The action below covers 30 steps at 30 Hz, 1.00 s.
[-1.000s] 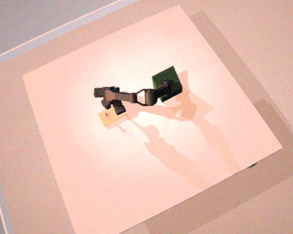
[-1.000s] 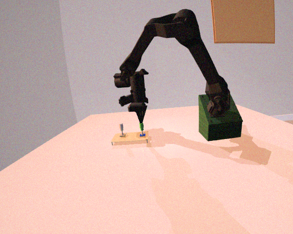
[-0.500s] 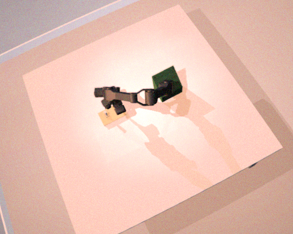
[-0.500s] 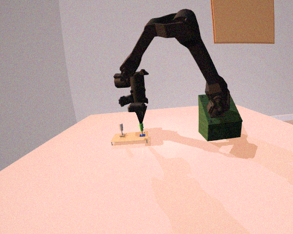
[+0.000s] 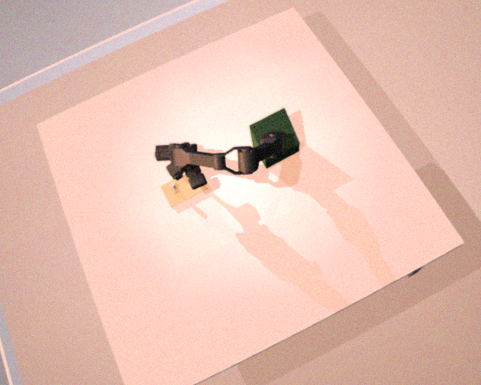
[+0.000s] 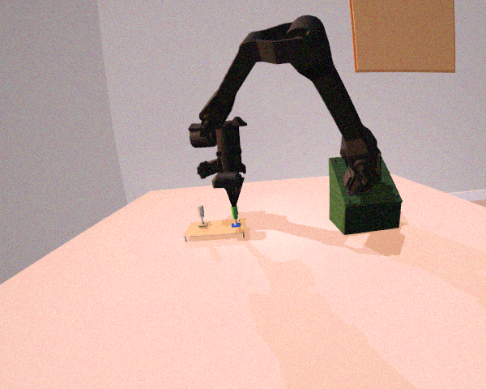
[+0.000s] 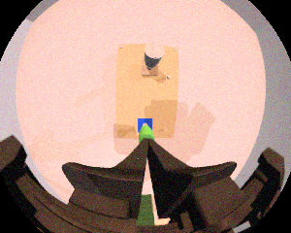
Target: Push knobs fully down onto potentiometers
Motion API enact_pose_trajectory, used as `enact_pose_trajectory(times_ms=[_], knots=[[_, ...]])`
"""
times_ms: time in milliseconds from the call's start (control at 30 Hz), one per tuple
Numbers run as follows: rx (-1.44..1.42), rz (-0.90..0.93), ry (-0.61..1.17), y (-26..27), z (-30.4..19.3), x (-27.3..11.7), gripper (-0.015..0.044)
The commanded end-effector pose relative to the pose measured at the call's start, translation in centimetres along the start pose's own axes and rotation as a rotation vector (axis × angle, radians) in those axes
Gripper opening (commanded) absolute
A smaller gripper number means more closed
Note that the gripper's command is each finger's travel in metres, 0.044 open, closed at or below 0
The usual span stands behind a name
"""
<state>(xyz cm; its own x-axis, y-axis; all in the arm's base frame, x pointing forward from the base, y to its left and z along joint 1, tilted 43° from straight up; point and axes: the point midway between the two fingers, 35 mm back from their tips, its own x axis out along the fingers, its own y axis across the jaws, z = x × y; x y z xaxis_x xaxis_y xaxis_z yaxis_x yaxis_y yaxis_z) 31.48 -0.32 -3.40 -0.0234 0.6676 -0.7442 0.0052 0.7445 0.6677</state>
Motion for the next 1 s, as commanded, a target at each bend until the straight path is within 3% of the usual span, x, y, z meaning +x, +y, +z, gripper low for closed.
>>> enact_pose_trajectory(times_ms=[0,967], knots=[[-0.018,0.005,0.015,0.19,0.19,1.35,0.0],[-0.018,0.005,0.015,0.2,0.18,1.95,0.0]])
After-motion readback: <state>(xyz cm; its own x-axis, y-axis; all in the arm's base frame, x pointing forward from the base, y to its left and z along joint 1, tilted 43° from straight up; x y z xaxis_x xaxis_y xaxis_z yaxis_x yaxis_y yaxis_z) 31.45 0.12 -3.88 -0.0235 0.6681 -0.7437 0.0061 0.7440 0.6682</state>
